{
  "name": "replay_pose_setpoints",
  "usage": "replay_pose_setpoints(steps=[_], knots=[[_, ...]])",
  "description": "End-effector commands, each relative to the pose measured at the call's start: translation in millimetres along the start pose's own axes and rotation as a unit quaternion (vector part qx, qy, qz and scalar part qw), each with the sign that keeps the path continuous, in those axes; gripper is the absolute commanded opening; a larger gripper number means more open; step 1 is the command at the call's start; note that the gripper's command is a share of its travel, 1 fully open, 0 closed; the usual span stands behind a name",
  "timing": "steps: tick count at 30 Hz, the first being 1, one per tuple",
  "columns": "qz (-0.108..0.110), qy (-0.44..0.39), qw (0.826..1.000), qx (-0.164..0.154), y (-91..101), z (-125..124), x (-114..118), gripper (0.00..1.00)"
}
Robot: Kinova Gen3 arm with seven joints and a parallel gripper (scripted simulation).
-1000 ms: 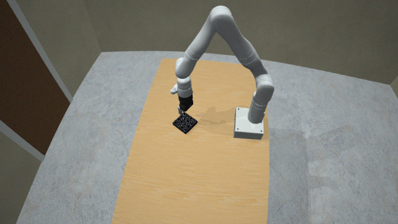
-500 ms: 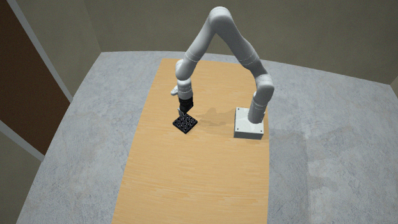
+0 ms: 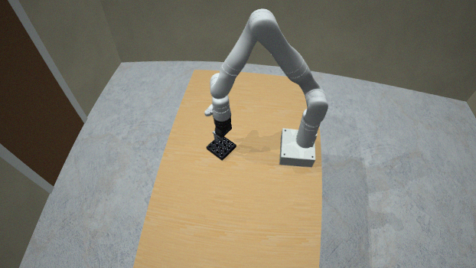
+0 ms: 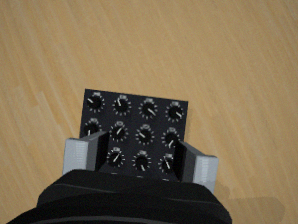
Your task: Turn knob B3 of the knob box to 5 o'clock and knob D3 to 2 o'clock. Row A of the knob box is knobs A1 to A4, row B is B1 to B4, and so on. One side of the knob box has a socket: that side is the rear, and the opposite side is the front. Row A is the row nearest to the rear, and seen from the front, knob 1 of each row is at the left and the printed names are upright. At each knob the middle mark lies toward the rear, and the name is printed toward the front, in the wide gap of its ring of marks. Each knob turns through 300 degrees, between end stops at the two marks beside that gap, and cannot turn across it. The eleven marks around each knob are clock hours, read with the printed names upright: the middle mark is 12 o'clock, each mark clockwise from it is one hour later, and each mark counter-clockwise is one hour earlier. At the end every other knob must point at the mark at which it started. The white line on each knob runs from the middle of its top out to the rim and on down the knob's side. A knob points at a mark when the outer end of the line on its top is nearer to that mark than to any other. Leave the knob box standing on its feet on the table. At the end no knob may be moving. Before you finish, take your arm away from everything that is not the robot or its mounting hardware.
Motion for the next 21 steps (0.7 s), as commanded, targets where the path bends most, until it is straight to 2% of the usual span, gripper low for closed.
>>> replay_pose_setpoints(steps=[1, 21], knots=[[0.0, 0.001, 1.0, 0.0, 0.4, 0.3, -0.8, 1.0], [-0.001, -0.018, 1.0, 0.001, -4.7, 8.2, -5.4, 1.0]])
Point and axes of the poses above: the point where the finger pads meet when closed, its own y axis back along the fingers, its own x axis across the jaws, z = x × y, the point moved 1 cm from there along y, back along the fingers, and after that the axes turned 5 degrees about -y, right-handed, at the moved point
